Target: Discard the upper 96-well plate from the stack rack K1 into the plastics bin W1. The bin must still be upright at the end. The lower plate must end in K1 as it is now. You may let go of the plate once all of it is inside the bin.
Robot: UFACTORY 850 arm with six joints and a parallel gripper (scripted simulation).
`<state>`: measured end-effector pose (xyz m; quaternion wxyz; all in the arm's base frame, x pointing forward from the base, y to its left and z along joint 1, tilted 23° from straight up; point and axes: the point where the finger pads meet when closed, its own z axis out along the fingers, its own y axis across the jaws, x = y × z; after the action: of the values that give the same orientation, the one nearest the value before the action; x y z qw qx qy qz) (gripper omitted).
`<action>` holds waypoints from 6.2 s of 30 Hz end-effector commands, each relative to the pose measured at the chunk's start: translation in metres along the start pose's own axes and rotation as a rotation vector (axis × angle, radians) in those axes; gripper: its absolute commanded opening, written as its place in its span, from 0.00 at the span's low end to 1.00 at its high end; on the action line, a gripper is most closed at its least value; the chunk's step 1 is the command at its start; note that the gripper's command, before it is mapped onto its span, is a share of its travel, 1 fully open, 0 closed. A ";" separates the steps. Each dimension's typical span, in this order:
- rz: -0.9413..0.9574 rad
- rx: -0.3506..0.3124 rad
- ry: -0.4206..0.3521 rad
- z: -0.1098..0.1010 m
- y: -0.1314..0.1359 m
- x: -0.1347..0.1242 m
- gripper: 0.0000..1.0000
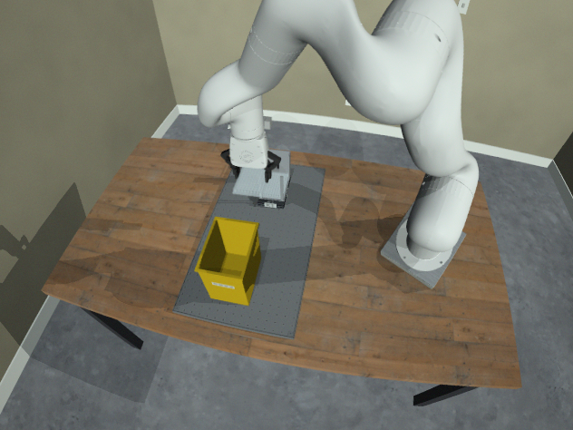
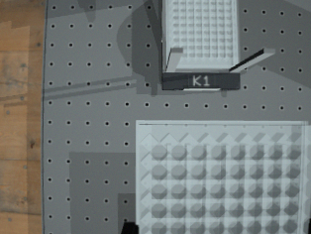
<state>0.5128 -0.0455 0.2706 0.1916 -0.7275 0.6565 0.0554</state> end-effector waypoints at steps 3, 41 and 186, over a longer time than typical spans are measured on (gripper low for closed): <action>-0.001 0.002 0.001 0.000 -0.003 -0.017 0.00; -0.001 0.002 0.000 0.005 -0.015 -0.130 0.00; -0.001 0.002 0.000 0.066 -0.024 -0.204 0.00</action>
<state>0.5198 0.1694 0.2816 0.1915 -0.7276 0.6564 0.0553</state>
